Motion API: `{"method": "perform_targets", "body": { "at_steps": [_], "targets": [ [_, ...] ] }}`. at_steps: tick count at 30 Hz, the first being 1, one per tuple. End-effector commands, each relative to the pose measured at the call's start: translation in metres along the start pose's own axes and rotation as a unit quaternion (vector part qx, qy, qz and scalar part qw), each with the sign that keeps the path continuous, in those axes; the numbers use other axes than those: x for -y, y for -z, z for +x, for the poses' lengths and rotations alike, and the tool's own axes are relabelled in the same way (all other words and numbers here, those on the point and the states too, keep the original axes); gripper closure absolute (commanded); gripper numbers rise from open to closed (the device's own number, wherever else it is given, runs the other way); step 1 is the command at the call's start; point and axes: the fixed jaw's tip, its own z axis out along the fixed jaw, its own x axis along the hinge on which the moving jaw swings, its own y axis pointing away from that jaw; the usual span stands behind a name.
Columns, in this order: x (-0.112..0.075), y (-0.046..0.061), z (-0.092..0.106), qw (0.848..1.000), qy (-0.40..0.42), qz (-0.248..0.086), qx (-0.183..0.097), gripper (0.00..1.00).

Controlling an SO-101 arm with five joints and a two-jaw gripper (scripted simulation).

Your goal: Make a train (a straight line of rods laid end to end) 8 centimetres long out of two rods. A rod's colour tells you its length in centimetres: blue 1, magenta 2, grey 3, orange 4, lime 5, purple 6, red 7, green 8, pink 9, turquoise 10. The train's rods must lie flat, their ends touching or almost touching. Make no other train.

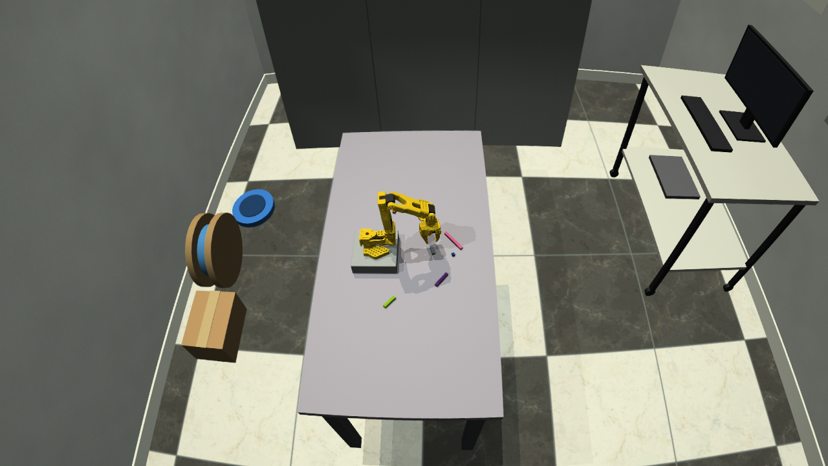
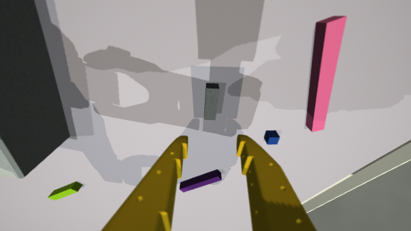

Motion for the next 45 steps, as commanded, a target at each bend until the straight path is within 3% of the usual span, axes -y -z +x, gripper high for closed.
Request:
{"method": "perform_targets", "body": {
  "at_steps": [1, 18, 33, 39, 45],
  "targets": [
    [0.003, 0.004, 0.001, 1.000, 0.002, 0.011, -0.002, 0.83],
    [0.003, 0.004, 0.002, 1.000, -0.012, 0.011, -0.001, 0.83],
    [0.001, 0.004, 0.013, 0.993, -0.119, 0.011, 0.000, 0.83],
    [-0.001, 0.004, 0.023, 0.977, -0.212, 0.010, 0.002, 0.83],
    [-0.004, 0.003, 0.036, 0.944, -0.330, 0.010, 0.003, 0.83]
  ]
}}
